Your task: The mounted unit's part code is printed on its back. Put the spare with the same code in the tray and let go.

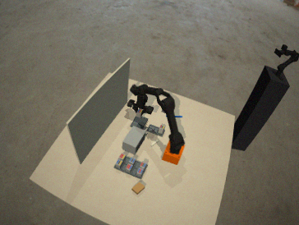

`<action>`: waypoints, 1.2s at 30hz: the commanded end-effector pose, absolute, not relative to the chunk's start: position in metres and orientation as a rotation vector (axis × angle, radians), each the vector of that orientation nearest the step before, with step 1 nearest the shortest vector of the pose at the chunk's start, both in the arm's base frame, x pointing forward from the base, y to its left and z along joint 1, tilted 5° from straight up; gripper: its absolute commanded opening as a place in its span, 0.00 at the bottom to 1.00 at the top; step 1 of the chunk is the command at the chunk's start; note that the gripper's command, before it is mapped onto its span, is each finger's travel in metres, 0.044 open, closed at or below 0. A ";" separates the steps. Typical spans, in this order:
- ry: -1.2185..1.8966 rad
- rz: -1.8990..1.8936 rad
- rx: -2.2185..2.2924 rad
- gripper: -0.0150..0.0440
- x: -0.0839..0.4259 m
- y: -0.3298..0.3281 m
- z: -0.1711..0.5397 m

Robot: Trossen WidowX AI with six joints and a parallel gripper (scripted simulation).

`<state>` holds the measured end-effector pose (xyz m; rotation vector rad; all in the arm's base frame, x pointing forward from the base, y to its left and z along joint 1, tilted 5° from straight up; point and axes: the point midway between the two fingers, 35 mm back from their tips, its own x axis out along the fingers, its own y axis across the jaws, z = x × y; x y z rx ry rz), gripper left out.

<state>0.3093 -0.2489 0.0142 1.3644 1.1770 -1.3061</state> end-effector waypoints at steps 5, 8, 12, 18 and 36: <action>1.175 -1.304 1.373 0.25 0.310 -0.248 0.005; 1.175 -1.304 1.373 0.25 0.310 -0.247 0.002; 1.175 -1.304 1.373 0.25 0.309 -0.247 -0.002; 1.175 -1.304 1.373 0.25 0.309 -0.246 -0.009; 1.176 -1.304 1.373 0.25 0.307 -0.244 -0.028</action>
